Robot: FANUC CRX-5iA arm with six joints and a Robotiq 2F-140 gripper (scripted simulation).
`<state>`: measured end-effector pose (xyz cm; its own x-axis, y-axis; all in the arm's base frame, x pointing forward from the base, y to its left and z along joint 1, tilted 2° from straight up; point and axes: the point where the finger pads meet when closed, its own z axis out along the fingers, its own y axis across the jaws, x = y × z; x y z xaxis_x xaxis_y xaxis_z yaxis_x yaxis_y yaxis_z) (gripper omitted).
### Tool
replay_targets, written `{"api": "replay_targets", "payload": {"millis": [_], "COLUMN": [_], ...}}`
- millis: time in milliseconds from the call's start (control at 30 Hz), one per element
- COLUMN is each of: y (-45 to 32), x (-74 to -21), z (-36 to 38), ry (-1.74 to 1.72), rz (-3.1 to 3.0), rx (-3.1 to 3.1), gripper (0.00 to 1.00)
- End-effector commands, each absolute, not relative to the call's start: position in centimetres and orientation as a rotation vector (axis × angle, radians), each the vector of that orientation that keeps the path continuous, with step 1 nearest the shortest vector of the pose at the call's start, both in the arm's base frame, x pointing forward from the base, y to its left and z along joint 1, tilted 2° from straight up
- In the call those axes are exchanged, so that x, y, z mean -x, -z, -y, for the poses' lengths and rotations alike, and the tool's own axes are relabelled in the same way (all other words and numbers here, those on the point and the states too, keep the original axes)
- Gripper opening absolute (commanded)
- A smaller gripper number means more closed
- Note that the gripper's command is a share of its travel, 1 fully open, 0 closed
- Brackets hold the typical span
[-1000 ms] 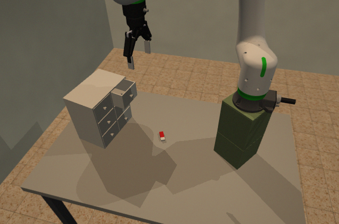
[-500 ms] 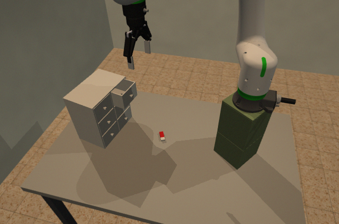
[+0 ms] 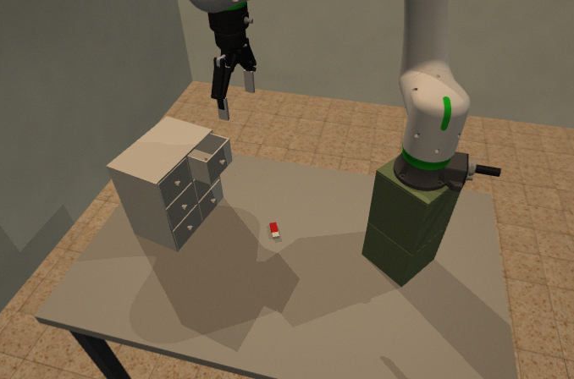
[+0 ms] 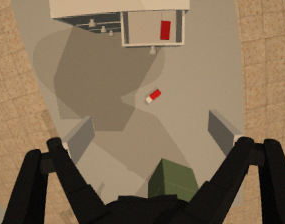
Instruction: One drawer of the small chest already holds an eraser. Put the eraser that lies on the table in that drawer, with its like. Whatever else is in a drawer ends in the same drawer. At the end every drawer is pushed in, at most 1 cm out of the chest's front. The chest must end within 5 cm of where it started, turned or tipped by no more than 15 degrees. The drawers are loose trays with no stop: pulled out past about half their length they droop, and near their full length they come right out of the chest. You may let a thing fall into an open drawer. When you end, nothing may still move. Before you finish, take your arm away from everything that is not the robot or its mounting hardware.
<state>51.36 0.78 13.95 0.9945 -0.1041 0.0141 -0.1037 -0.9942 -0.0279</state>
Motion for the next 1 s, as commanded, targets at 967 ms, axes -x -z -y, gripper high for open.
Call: {"api": "replay_targets", "payload": {"millis": [967], "y": [-5.3], "x": [-49.6], "z": [-1.1], "ry": [0.034], "rz": [0.557], "rx": [3.068], "gripper": [1.00]}}
